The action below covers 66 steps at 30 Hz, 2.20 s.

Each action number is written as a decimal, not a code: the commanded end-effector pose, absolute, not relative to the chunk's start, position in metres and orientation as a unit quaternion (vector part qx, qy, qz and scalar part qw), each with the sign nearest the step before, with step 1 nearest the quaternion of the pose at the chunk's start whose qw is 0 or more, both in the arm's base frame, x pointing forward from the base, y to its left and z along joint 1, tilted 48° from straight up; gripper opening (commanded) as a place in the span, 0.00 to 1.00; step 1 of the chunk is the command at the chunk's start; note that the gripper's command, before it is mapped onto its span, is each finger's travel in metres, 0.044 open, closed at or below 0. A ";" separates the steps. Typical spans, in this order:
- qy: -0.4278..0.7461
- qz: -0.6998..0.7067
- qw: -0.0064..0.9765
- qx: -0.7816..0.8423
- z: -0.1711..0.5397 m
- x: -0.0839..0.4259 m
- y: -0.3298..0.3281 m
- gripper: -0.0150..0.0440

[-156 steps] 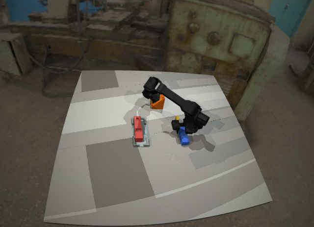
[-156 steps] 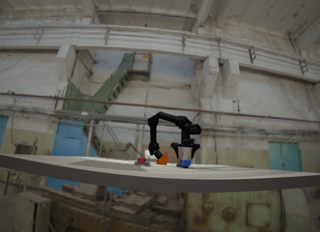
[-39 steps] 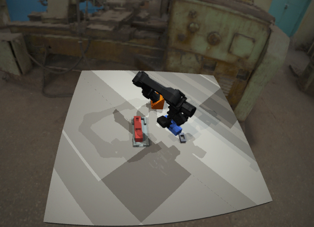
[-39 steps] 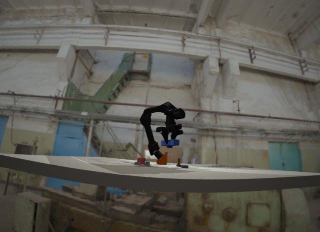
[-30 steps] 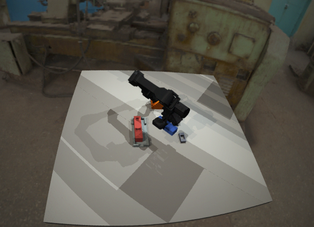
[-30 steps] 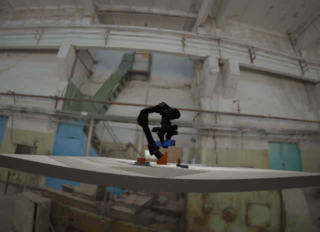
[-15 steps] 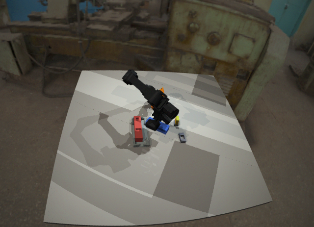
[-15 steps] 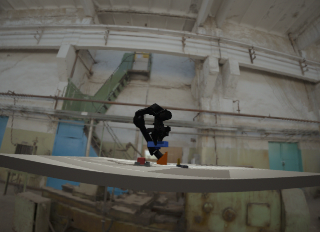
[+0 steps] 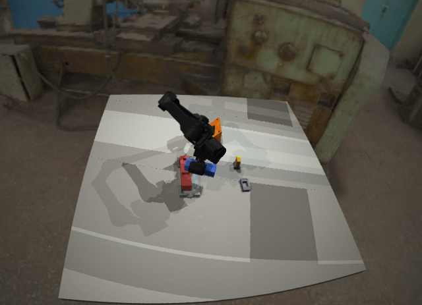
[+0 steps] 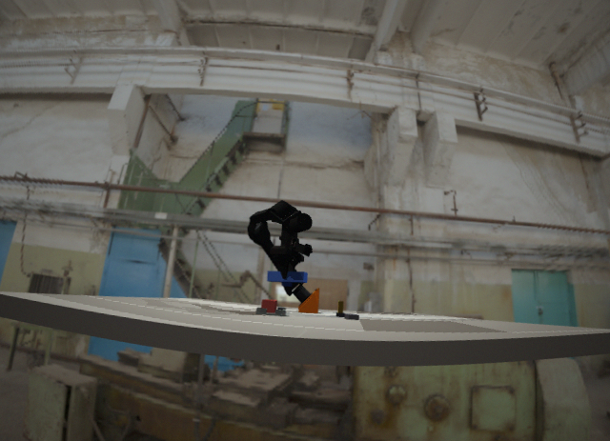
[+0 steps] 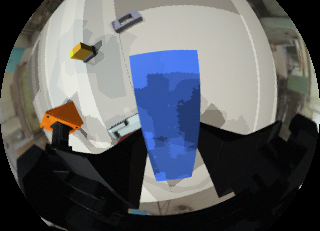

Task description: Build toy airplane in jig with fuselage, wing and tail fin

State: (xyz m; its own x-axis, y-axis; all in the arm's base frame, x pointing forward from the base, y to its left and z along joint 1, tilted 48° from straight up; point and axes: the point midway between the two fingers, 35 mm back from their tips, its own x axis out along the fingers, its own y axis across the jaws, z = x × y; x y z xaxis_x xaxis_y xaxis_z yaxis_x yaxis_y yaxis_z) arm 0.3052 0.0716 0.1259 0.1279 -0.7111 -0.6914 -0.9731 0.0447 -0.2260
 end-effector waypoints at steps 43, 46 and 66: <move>0.594 0.288 0.219 -0.718 0.154 0.285 0.017 0.58; 0.594 0.288 0.219 -0.718 0.151 0.286 0.013 0.58; 0.594 0.287 0.219 -0.719 0.130 0.290 -0.010 0.58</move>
State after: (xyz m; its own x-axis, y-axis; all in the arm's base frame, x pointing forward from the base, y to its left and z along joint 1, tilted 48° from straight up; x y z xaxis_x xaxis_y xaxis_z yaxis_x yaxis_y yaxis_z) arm 0.2898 -0.0064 0.1330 0.1262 -0.7263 -0.6757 -0.9806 -0.1945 0.0259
